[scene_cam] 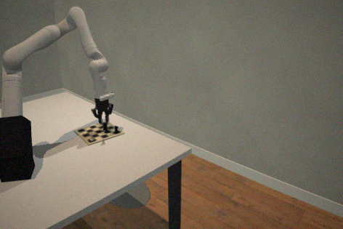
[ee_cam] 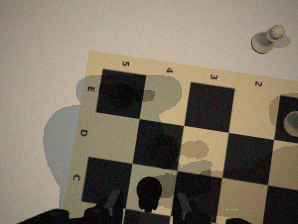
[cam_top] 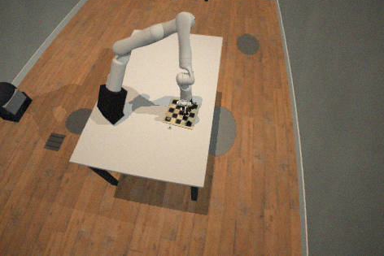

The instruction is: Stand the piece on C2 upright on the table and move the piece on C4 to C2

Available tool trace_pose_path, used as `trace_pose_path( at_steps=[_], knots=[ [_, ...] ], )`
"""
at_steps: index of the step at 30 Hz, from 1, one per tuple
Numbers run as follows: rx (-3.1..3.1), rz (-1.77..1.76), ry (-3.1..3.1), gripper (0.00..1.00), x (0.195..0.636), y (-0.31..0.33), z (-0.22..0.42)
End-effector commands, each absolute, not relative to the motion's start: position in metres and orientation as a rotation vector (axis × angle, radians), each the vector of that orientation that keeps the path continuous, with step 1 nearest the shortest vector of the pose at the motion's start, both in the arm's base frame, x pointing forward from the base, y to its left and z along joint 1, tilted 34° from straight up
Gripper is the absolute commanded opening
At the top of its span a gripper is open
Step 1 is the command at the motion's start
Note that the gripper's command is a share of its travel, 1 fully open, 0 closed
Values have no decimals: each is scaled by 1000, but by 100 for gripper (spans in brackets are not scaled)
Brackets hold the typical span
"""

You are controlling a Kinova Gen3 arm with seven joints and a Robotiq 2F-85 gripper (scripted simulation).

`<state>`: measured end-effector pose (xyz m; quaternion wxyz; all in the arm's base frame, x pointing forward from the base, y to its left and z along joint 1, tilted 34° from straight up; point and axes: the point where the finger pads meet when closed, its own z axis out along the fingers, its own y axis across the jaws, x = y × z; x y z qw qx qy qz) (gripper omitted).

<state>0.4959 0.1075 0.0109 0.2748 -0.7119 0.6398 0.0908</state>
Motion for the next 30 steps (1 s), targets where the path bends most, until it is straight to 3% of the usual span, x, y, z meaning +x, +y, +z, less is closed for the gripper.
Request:
trace_pose_path(
  at_steps=[1, 30],
  knots=[
    [-1913, 242, 1720, 37, 496, 107, 12],
    [-1913, 242, 1720, 37, 499, 113, 2]
  ],
)
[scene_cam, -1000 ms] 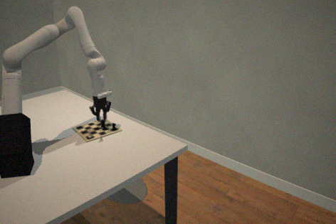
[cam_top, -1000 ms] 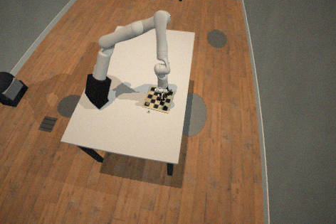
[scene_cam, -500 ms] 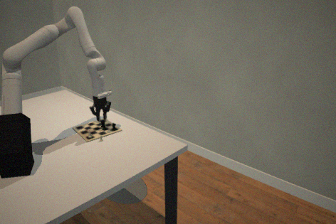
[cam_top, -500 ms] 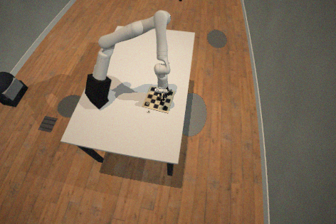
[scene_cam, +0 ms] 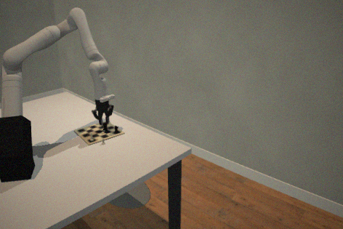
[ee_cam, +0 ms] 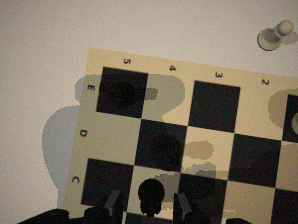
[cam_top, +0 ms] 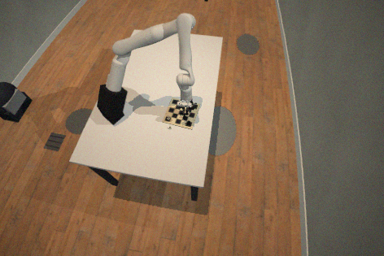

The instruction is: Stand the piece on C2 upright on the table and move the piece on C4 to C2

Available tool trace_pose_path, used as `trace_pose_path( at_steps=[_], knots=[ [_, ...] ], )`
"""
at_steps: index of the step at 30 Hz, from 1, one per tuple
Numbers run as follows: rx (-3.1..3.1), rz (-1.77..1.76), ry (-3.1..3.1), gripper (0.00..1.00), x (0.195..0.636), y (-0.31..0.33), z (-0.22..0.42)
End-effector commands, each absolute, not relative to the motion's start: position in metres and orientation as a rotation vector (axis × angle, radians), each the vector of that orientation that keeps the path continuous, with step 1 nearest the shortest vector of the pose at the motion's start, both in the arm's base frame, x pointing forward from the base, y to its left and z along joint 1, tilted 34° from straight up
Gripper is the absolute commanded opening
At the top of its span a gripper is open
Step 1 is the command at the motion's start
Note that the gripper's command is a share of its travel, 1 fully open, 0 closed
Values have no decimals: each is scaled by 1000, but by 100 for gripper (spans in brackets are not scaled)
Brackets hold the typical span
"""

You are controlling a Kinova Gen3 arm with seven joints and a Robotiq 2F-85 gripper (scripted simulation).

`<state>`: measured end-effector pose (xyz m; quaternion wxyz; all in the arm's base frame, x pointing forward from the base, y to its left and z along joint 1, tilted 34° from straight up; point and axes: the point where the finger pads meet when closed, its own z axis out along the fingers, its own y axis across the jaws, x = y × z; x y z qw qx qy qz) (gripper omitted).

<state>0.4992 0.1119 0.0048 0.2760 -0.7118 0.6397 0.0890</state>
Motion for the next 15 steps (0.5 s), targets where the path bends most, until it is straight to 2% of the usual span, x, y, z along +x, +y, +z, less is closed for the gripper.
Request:
trace_pose_path(
  at_steps=[1, 15],
  knots=[
    [-1913, 242, 1720, 37, 499, 114, 0],
    [-1913, 242, 1720, 37, 503, 123, -14]
  ],
)
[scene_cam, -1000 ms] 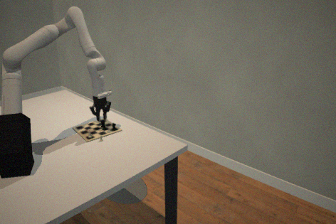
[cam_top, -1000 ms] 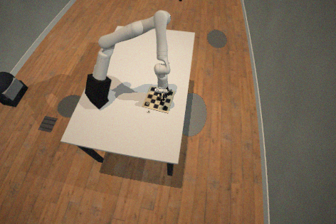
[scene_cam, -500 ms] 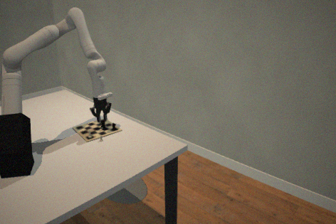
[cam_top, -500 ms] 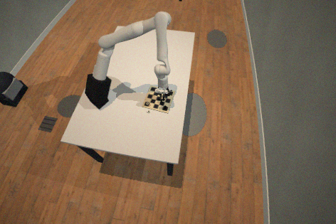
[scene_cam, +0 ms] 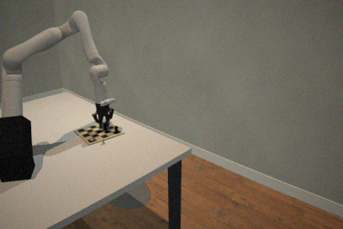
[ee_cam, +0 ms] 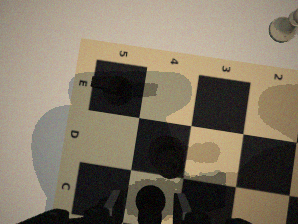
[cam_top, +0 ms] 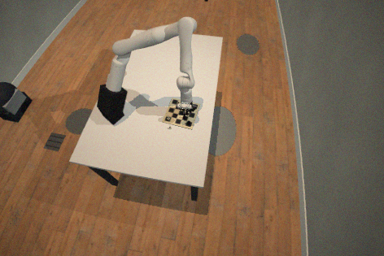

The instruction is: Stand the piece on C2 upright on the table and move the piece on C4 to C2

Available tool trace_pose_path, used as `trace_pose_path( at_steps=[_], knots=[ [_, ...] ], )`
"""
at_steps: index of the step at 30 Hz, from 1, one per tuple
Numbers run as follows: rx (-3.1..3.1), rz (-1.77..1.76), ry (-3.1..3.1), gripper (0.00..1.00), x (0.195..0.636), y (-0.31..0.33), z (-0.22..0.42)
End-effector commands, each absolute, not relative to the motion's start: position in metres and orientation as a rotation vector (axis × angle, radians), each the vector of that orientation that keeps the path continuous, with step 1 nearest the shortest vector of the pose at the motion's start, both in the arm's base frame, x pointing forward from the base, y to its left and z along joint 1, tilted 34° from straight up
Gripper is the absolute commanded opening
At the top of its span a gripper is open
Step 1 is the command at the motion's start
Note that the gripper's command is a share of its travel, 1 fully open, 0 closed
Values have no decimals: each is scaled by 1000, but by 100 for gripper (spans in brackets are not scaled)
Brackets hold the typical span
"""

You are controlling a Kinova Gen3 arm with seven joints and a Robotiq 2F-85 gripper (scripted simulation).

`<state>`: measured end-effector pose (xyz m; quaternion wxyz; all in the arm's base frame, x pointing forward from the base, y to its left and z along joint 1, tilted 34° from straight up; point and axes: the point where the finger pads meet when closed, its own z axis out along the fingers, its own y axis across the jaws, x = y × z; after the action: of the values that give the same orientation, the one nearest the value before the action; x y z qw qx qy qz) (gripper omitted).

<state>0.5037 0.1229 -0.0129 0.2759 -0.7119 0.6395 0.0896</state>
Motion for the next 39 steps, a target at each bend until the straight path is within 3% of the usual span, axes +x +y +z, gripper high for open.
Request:
trace_pose_path(
  at_steps=[1, 38, 39],
  knots=[
    [-1913, 242, 1720, 37, 503, 123, -14],
    [-1913, 242, 1720, 37, 503, 123, -15],
    [-1913, 242, 1720, 0, 503, 123, -15]
  ],
)
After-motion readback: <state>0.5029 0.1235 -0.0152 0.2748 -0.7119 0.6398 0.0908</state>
